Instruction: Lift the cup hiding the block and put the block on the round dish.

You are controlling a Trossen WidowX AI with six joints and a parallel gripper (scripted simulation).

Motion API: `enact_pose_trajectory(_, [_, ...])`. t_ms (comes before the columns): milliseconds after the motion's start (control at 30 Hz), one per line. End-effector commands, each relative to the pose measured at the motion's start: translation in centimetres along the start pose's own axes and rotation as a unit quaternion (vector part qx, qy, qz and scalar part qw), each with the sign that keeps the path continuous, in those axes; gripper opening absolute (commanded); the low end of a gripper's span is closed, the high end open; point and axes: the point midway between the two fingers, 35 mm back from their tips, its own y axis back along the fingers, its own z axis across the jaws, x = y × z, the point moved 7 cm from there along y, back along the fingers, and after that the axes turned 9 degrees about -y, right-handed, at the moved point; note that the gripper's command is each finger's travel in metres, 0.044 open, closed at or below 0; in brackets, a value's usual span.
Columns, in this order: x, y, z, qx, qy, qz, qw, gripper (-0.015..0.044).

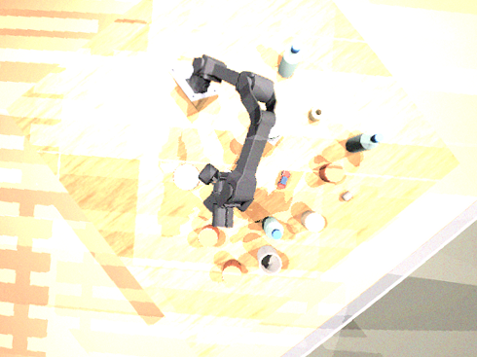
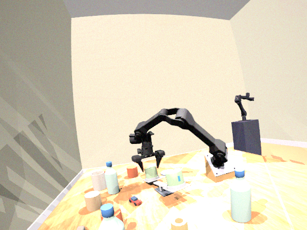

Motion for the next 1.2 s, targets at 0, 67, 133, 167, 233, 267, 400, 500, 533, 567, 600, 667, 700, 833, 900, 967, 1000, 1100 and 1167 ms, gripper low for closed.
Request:
enact_pose_trajectory(0, [0.0, -0.7, -0.1, -0.001, -0.003, 0.002, 1.000, 0.0440])
enact_pose_trajectory(67, [0.0, -1.1, -0.1, -0.001, -0.003, 0.002, 1.000, 0.0440])
enact_pose_trajectory(133, [0.0, -1.4, -0.1, -0.001, -0.003, 0.002, 1.000, 0.0440])
enact_pose_trajectory(167, [0.0, -1.5, -0.1, -0.001, -0.003, 0.002, 1.000, 0.0440])
enact_pose_trajectory(233, [0.0, -1.9, -0.1, -0.001, -0.003, 0.002, 1.000, 0.0440])
enact_pose_trajectory(267, [0.0, -2.0, -0.1, -0.001, -0.003, 0.002, 1.000, 0.0440])
enact_pose_trajectory(400, [0.1, -2.7, -0.1, -0.001, -0.003, 0.003, 1.000, 0.0440])
enact_pose_trajectory(500, [0.1, -3.1, -0.2, -0.001, -0.003, 0.003, 1.000, 0.0440])
enact_pose_trajectory(533, [0.1, -3.2, -0.2, -0.001, -0.003, 0.003, 1.000, 0.0440])
enact_pose_trajectory(567, [0.1, -3.2, -0.2, -0.001, -0.003, 0.003, 1.000, 0.0440])
enact_pose_trajectory(600, [0.1, -3.2, -0.2, -0.001, -0.003, 0.003, 1.000, 0.0414])
enact_pose_trajectory(667, [0.1, -3.2, -0.2, -0.001, -0.003, 0.003, 1.000, 0.0361])
enact_pose_trajectory(700, [0.1, -3.2, -0.2, -0.001, -0.003, 0.003, 1.000, 0.0335])
enact_pose_trajectory(833, [0.1, -3.2, -0.2, -0.001, -0.003, 0.003, 1.000, 0.0308])
enact_pose_trajectory(900, [0.1, -3.2, -0.2, -0.001, -0.003, 0.003, 1.000, 0.0295])
enact_pose_trajectory(967, [0.1, -3.2, -0.2, -0.001, -0.003, 0.003, 1.000, 0.0242])
enact_pose_trajectory(1000, [0.1, -3.2, -0.2, -0.001, -0.003, 0.003, 1.000, 0.0216])
enact_pose_trajectory(1100, [0.1, -2.9, -0.1, -0.001, -0.003, 0.003, 1.000, 0.0138])
enact_pose_trajectory(1167, [0.0, -2.7, -0.1, -0.001, -0.003, 0.002, 1.000, 0.0085])
